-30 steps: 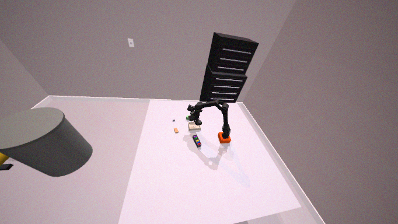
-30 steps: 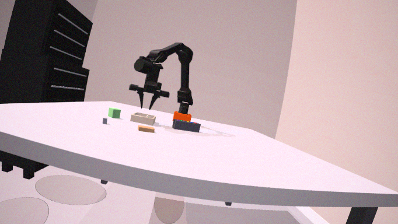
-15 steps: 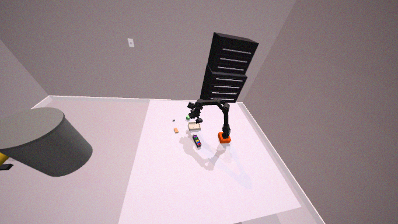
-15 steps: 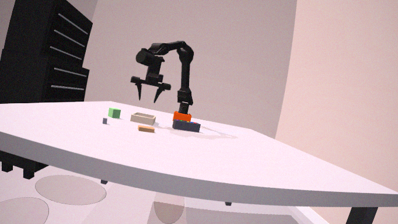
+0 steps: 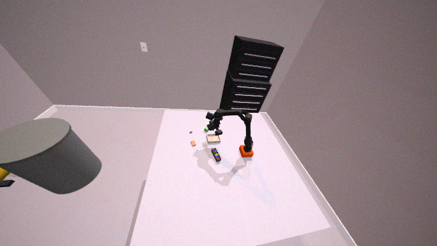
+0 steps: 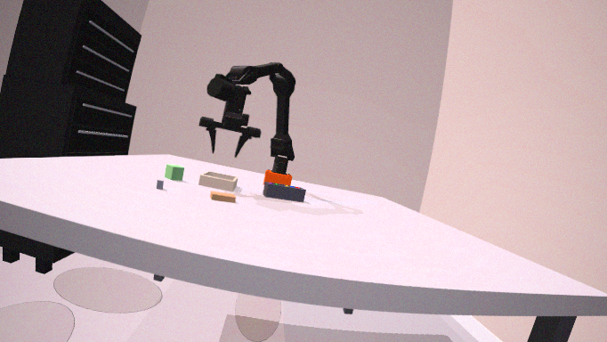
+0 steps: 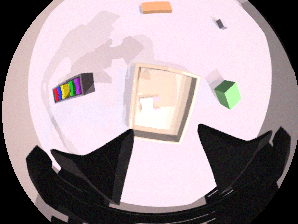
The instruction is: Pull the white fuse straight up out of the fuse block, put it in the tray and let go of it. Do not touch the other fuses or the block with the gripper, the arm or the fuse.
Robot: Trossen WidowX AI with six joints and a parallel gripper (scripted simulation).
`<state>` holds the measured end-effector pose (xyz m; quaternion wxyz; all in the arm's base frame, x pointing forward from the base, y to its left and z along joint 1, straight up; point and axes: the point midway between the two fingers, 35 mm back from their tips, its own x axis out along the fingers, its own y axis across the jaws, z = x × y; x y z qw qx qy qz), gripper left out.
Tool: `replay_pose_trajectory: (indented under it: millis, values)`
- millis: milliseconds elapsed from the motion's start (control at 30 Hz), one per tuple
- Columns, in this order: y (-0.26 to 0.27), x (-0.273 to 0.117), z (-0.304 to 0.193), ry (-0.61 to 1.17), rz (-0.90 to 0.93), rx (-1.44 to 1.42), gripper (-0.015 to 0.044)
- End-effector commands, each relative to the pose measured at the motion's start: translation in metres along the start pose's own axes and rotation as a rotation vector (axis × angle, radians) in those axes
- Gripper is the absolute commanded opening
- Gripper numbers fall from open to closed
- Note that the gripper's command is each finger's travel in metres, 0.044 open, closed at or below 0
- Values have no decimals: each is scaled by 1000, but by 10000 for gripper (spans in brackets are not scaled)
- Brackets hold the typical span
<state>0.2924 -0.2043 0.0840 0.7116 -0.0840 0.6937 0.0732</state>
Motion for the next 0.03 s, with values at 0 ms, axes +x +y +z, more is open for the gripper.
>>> replay_pose_trajectory:
  millis: [0]
  values:
    - [0,0,0,0,0,0,330]
